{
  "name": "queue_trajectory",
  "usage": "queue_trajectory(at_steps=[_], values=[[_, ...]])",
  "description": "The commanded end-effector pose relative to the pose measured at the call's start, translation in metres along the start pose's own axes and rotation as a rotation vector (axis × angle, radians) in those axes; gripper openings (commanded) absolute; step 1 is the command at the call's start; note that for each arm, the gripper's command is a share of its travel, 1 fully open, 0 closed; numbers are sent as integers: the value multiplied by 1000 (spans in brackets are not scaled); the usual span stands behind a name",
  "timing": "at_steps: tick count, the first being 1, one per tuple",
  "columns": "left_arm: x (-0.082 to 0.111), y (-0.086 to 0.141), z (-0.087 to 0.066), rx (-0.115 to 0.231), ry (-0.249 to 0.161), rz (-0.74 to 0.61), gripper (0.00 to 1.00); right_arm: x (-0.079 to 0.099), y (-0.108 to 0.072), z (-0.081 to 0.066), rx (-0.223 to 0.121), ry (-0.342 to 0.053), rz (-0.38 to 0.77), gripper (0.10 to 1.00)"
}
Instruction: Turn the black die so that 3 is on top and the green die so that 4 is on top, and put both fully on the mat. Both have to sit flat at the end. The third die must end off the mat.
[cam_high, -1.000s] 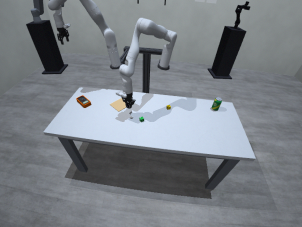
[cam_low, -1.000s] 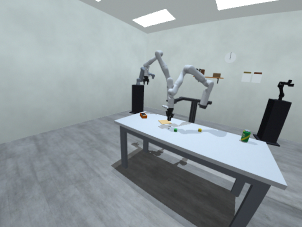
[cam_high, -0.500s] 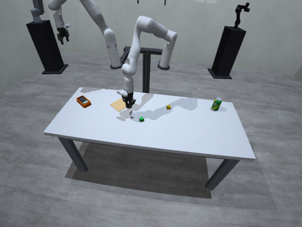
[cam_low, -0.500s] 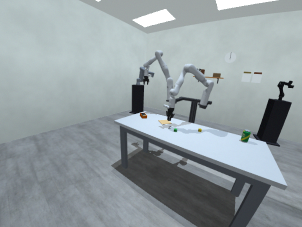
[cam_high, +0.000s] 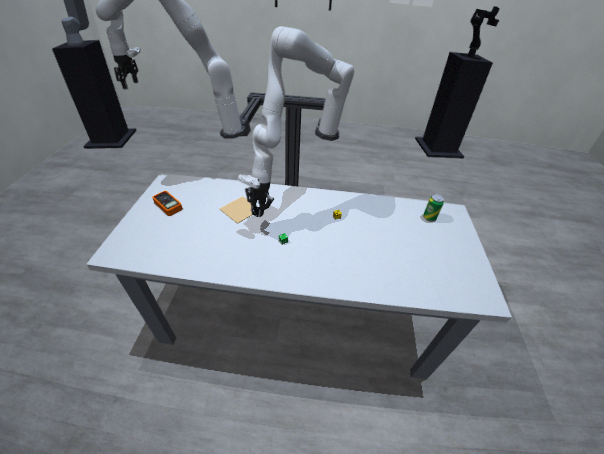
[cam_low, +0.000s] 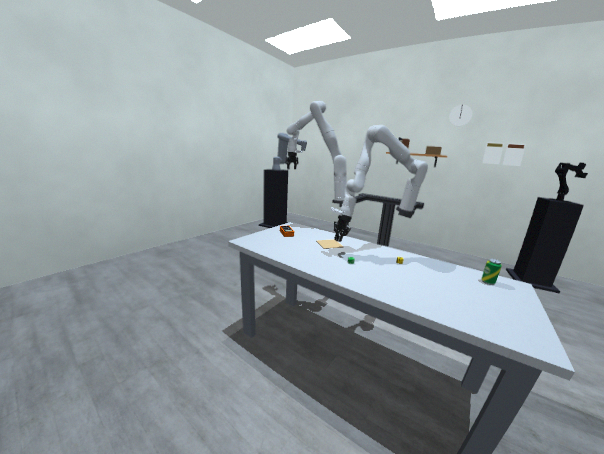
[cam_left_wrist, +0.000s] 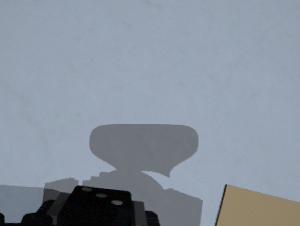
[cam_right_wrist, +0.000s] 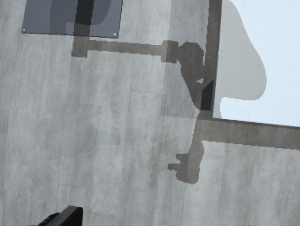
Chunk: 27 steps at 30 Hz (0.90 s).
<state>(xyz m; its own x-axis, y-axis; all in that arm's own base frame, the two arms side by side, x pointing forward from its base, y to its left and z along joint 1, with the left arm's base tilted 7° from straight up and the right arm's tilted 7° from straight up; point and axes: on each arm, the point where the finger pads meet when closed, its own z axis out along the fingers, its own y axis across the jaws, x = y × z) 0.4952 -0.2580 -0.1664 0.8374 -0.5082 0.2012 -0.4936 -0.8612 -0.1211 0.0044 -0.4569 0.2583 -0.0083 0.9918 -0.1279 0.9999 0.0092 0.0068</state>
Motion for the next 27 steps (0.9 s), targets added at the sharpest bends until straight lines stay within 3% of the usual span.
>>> queue_trajectory(at_steps=[1, 16, 18, 27], values=[[1, 0, 0, 1, 37, 0, 336, 0, 0, -1, 0, -2, 0, 1000], [0, 0, 0, 1, 296, 0, 336, 0, 0, -1, 0, -2, 0, 1000], [0, 0, 0, 1, 296, 0, 336, 0, 0, -1, 0, -2, 0, 1000], [-1, 1, 1, 0, 456, -1, 336, 0, 0, -1, 0, -2, 0, 1000]])
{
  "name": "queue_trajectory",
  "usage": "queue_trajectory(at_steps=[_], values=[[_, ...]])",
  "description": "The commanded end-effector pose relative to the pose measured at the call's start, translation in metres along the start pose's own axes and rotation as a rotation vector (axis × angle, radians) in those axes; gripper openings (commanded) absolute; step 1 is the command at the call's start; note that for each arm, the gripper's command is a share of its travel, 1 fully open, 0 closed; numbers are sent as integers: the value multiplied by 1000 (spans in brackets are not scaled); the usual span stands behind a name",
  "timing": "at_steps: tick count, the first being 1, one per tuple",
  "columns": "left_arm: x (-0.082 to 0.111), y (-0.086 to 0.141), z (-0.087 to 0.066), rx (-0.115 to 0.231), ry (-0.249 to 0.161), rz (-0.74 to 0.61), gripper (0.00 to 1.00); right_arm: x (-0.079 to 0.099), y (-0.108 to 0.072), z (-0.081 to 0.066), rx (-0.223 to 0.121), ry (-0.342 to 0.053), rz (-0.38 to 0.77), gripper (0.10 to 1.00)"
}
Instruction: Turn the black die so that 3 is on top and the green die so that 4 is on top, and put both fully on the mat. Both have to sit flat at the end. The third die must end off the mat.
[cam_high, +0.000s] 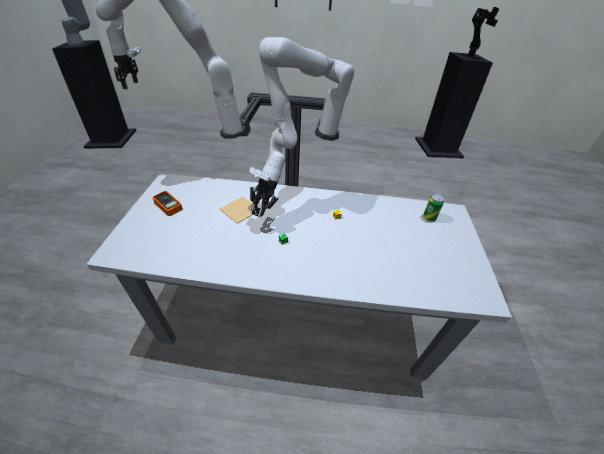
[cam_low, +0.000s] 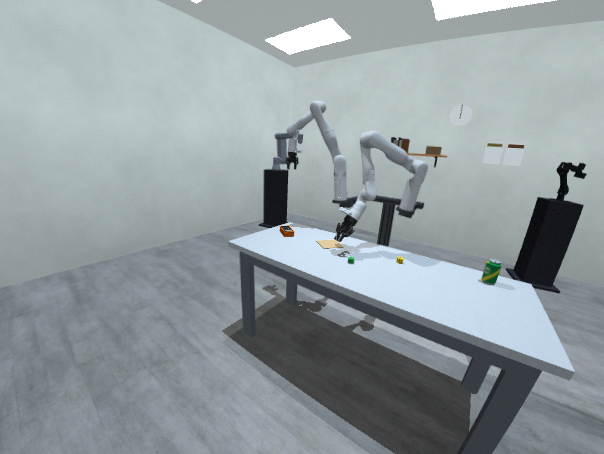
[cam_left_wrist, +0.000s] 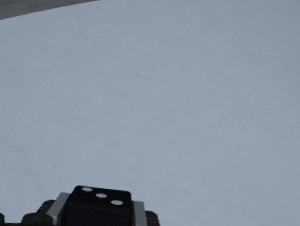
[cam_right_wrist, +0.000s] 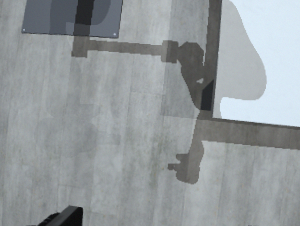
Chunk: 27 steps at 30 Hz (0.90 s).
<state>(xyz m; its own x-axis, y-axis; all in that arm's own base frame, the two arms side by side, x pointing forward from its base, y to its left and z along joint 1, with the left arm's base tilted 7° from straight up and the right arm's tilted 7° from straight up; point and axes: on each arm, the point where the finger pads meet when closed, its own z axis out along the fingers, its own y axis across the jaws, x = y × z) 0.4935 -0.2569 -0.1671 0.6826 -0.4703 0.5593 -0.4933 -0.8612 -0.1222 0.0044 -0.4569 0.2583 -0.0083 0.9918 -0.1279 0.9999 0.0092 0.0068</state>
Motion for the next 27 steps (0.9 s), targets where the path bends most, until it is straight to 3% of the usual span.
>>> queue_trajectory(at_steps=[1, 6, 8, 20, 27], values=[[0, 1, 1, -1, 78, -2, 336, 0, 0, -1, 0, -2, 0, 1000], [0, 0, 0, 0, 160, -1, 336, 0, 0, -1, 0, -2, 0, 1000], [0, 0, 0, 0, 160, -1, 336, 0, 0, -1, 0, -2, 0, 1000], [-1, 1, 1, 0, 325, -1, 336, 0, 0, -1, 0, -2, 0, 1000], [-1, 1, 1, 0, 374, -2, 336, 0, 0, -1, 0, -2, 0, 1000]])
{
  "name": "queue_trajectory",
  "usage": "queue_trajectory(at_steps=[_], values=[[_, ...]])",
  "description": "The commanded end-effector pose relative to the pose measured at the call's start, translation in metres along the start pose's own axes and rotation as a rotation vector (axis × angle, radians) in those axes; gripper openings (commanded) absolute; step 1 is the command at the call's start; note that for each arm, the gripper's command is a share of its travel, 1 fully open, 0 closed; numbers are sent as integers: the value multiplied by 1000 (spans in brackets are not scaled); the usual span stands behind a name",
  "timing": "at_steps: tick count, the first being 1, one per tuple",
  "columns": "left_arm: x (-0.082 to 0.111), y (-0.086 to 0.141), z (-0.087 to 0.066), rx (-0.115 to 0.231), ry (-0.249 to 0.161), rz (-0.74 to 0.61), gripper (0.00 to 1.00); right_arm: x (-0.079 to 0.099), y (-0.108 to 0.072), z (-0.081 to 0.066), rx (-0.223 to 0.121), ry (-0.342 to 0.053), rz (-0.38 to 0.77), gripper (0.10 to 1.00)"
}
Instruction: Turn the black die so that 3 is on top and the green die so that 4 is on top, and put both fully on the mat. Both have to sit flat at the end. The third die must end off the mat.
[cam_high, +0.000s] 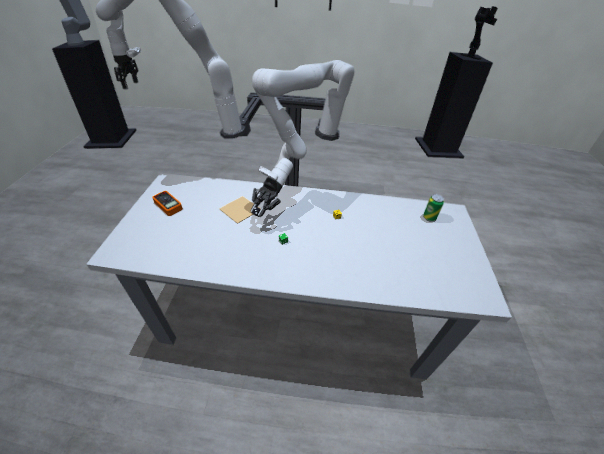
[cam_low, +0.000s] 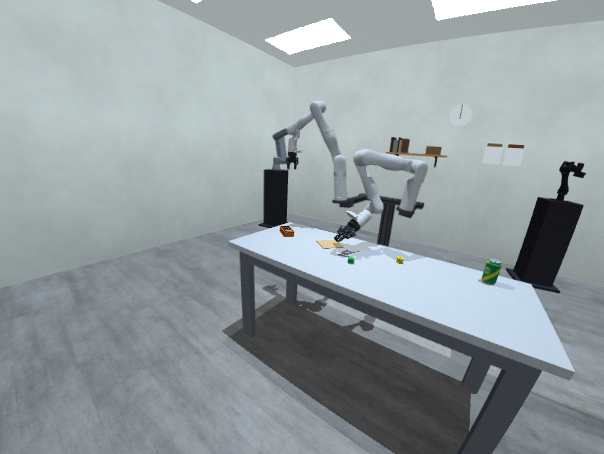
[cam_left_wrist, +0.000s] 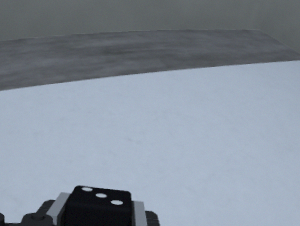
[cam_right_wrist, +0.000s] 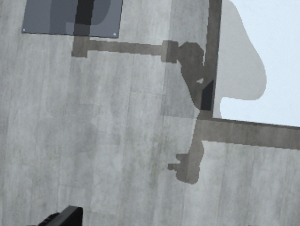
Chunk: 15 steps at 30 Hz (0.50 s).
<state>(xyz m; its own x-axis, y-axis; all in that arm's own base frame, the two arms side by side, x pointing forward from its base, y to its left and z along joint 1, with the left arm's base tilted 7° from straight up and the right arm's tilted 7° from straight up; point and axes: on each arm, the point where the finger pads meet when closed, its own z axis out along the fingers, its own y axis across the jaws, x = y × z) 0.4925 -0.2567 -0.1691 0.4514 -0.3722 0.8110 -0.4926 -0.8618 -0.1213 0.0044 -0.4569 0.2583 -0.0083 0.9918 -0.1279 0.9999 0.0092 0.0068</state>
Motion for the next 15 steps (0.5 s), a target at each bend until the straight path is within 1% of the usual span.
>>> queue_trajectory(at_steps=[1, 8, 15], values=[[1, 0, 0, 0, 25, -1, 336, 0, 0, -1, 0, -2, 0, 1000], [1, 0, -1, 0, 64, 0, 336, 0, 0, -1, 0, -2, 0, 1000], [0, 0, -1, 0, 76, 1, 336, 0, 0, -1, 0, -2, 0, 1000]])
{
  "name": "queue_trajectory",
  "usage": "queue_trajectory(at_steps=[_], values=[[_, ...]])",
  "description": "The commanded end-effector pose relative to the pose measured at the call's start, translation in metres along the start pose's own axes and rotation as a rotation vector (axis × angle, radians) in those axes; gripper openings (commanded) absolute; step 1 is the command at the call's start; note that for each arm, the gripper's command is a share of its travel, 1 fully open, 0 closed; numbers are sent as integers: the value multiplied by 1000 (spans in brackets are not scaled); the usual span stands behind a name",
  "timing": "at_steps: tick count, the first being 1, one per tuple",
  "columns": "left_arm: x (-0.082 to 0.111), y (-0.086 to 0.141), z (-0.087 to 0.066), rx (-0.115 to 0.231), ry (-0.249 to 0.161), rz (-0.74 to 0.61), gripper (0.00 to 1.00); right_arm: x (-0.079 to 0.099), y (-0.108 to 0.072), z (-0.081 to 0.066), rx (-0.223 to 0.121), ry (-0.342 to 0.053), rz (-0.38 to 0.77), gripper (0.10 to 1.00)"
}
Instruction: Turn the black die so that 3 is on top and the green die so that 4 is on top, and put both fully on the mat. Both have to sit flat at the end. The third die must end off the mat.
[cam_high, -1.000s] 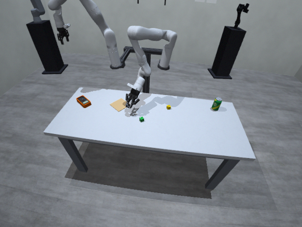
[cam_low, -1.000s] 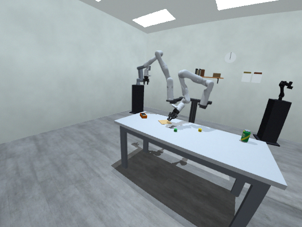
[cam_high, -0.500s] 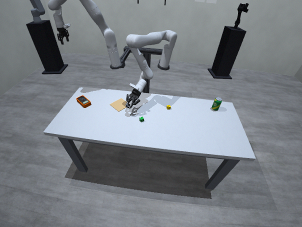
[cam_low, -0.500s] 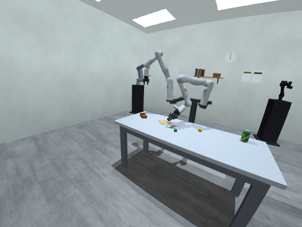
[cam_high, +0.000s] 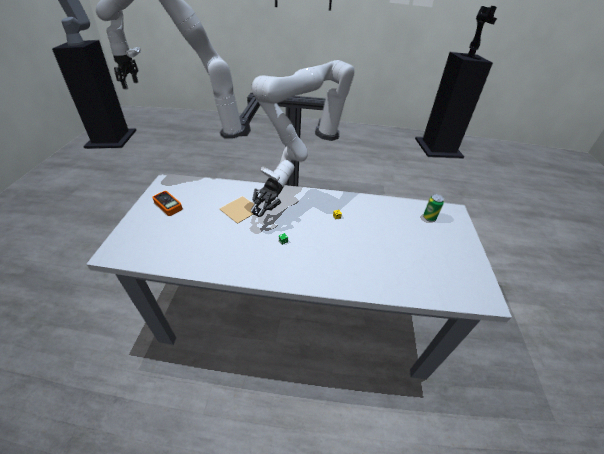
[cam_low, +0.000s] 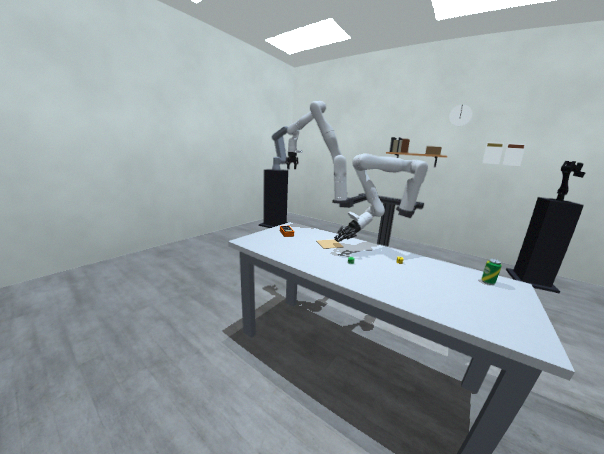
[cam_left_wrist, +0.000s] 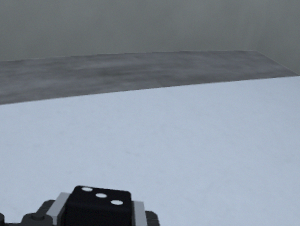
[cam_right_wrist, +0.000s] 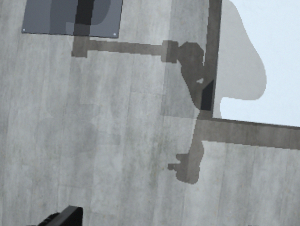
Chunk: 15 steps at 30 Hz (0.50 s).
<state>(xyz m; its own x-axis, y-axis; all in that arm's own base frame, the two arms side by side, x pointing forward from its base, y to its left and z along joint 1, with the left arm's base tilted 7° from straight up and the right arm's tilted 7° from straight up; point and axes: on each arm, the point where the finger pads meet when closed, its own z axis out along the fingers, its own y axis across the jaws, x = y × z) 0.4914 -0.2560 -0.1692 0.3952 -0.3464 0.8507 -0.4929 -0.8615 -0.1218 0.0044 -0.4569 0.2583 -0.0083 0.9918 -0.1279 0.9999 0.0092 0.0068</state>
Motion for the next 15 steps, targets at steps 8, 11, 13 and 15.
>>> queue_trajectory(at_steps=[8, 11, 13, 15], values=[[1, 0, 0, 0, 6, 0, 336, 0, 0, -1, 0, -2, 0, 1000], [0, 0, 0, 0, 6, 0, 336, 0, 0, -1, 0, -2, 0, 1000], [-1, 0, 1, 0, 6, 0, 336, 0, 0, -1, 0, -2, 0, 1000], [-4, 0, 3, 0, 6, 0, 336, 0, 0, -1, 0, -2, 0, 1000]])
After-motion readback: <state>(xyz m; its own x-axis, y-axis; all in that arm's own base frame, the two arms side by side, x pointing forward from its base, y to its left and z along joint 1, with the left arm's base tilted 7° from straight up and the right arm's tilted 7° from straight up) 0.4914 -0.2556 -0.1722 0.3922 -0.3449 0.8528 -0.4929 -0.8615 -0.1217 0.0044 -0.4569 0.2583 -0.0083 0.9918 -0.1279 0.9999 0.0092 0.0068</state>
